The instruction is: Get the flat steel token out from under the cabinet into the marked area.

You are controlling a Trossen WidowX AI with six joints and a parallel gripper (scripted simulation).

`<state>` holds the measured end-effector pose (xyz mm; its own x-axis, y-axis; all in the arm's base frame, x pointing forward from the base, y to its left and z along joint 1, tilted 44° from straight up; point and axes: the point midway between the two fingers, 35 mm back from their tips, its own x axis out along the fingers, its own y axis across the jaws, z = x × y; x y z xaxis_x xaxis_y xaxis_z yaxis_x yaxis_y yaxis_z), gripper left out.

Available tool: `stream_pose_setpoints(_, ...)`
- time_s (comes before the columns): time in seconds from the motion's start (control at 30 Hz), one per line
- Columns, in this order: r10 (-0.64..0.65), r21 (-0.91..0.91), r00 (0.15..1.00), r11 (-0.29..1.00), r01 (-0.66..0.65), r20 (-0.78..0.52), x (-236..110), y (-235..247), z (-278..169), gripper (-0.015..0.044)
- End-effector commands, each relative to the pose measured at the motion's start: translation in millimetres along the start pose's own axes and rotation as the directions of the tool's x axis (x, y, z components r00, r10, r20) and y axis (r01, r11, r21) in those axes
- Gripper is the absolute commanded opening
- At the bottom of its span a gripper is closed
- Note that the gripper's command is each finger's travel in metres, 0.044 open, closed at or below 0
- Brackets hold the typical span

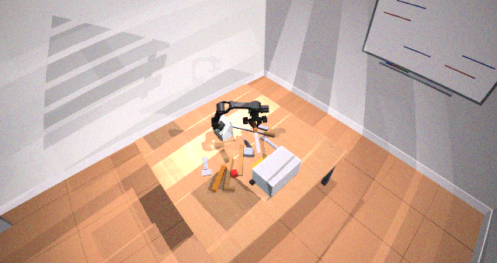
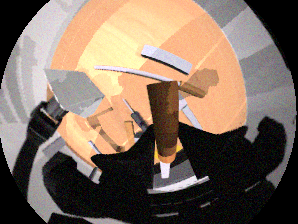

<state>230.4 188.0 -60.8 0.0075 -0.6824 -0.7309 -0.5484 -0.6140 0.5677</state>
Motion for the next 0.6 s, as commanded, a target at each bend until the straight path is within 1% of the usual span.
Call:
stream_pose_setpoints(0.0,-0.005,-0.032,1.000,0.999,0.004,-0.007,-2.1,0.0,-0.1,0.0000)
stream_pose_setpoints(0.57,-0.005,-0.165,1.000,0.986,0.003,-0.007,-2.1,0.0,0.0,0.0000)
